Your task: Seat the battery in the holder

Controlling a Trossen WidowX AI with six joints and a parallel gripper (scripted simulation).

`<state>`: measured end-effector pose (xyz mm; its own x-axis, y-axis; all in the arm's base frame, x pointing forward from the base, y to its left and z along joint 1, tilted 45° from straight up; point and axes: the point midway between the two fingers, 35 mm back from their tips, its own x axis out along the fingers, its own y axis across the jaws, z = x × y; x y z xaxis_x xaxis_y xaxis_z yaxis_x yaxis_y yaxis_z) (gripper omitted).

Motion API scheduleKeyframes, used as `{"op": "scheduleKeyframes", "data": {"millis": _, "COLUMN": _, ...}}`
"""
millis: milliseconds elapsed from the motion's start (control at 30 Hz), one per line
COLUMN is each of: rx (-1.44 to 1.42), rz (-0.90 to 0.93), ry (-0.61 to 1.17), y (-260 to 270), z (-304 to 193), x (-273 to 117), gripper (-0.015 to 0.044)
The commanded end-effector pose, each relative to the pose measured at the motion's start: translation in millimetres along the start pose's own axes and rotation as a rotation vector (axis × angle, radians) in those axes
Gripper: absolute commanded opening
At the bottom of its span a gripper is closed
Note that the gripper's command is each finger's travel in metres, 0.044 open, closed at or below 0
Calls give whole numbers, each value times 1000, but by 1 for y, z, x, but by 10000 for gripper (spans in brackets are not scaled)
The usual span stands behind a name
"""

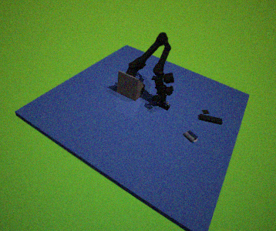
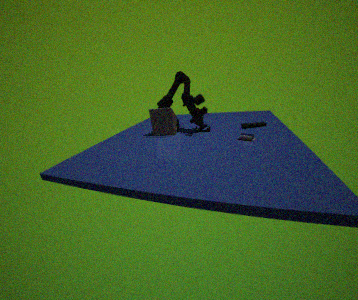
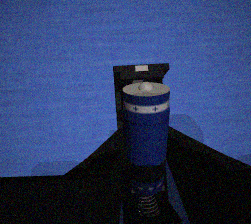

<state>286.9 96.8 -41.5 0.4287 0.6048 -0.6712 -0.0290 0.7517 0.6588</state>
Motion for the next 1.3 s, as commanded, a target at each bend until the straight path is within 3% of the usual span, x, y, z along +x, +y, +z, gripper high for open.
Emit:
{"op": "scheduleKeyframes", "data": {"millis": 0, "rx": 5, "rz": -2, "ry": 7, "y": -1, "z": -7, "x": -2, "gripper": 86}}
{"op": "scheduleKeyframes", "data": {"millis": 1267, "rx": -4, "rz": -34, "ry": 103, "y": -9, "z": -5, "x": 4, "gripper": 86}}
